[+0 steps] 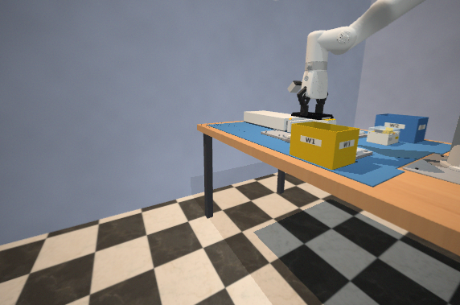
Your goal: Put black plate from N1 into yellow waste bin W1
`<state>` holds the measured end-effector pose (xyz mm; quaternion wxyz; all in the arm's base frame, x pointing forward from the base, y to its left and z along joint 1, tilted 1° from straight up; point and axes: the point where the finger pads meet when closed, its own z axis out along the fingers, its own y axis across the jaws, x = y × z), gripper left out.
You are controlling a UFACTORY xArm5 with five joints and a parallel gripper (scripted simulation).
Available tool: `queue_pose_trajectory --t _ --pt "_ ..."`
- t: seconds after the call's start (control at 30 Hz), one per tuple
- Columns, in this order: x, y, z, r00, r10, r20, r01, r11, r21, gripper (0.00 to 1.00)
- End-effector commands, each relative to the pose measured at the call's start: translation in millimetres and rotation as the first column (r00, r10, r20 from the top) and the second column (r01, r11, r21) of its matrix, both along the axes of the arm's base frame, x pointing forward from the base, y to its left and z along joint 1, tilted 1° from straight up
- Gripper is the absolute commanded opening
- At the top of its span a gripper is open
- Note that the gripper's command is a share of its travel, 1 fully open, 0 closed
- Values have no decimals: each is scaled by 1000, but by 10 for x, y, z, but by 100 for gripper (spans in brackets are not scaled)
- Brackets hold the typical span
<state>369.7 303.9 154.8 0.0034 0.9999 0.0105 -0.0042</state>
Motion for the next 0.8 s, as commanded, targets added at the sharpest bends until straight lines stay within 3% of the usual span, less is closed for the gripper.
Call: queue_pose_trajectory --t 0.0,0.77 --pt "-76 38 19 1000 -1 4 1 1000 3 0" --pt "-604 230 28 1000 -1 5 1 1000 4 0"
